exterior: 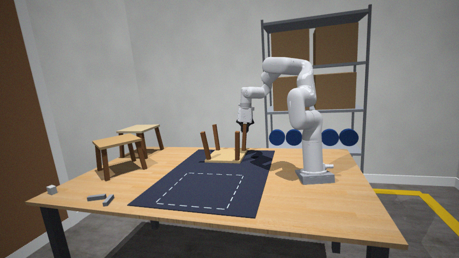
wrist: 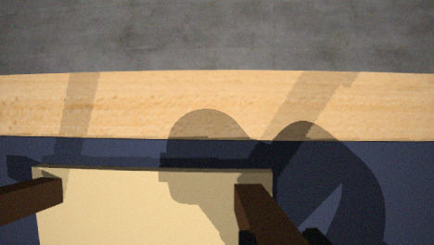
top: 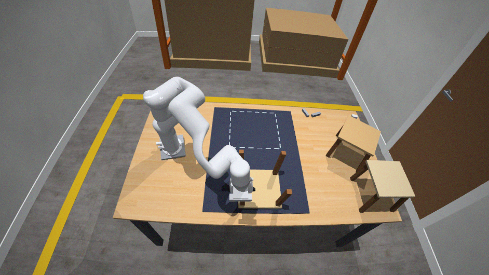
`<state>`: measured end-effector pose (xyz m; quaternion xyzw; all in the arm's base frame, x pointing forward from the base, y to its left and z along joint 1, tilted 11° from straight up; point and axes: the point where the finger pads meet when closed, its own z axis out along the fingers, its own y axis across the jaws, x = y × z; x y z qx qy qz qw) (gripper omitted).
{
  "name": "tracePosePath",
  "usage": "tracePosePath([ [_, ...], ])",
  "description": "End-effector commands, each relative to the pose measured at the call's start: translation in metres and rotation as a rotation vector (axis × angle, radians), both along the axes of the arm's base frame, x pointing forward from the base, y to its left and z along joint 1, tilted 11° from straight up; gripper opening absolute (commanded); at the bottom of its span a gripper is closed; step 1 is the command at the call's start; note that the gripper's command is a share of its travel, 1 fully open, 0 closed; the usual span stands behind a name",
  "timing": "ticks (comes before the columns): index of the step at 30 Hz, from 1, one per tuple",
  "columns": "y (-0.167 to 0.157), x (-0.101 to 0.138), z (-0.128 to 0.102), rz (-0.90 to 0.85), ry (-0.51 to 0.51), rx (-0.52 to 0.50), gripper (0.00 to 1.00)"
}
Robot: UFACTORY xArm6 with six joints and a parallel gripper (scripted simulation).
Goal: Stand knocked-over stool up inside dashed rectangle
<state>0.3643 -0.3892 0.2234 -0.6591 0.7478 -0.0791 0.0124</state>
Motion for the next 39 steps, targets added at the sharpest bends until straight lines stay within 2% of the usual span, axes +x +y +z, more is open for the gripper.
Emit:
tracePosePath([
  [1,-0.001,0.0,0.002,0.0,-0.003,-0.003,0.28],
  [14,0.0,0.0,0.003,0.0,-0.002,-0.006,0.28],
  [23,0.009,0.001,0.011,-0.002,0.004,-0.05,0.28],
  [39,0.069,0.008,0.05,-0.014,0.039,-0.306,0.28],
])
